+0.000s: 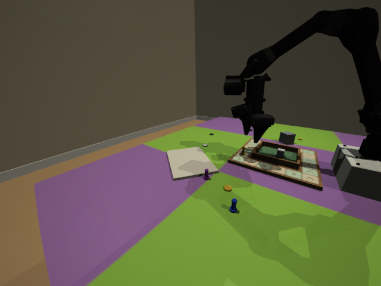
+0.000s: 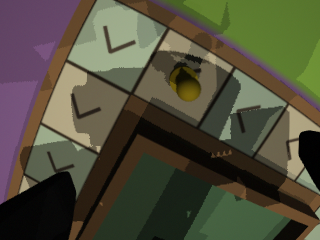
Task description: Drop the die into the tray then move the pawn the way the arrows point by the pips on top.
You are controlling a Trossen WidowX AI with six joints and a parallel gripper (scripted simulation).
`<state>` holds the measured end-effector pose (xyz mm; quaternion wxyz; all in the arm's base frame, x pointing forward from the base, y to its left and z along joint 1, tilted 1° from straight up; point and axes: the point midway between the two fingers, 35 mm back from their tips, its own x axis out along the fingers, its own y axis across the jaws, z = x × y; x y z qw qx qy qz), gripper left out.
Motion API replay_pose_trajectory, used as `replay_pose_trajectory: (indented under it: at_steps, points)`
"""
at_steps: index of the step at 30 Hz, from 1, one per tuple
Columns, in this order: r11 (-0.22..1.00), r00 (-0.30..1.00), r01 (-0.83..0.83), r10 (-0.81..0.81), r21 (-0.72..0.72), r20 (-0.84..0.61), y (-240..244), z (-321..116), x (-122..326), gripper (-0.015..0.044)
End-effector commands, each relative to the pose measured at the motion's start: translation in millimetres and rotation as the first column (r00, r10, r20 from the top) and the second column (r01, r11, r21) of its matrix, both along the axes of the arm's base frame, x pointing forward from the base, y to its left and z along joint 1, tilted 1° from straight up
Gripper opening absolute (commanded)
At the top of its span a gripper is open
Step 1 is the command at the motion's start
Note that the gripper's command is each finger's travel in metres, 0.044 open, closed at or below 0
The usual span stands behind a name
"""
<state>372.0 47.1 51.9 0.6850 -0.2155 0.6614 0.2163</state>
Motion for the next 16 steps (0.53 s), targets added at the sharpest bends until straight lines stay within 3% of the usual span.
replay_pose_trajectory:
  at_steps: [1,10,11,16]
  points:
    - [0.994,0.994,0.112,-0.112,0.001,0.011,-14,27,-30,0.044]
    - [0.899,0.899,0.438,-0.438,0.008,-0.003,-43,62,-139,0.044]
    - [0.937,0.937,0.35,-0.35,0.011,0.002,-36,58,-107,0.044]
    - [0.937,0.937,0.35,-0.35,0.011,0.002,-36,58,-107,0.044]
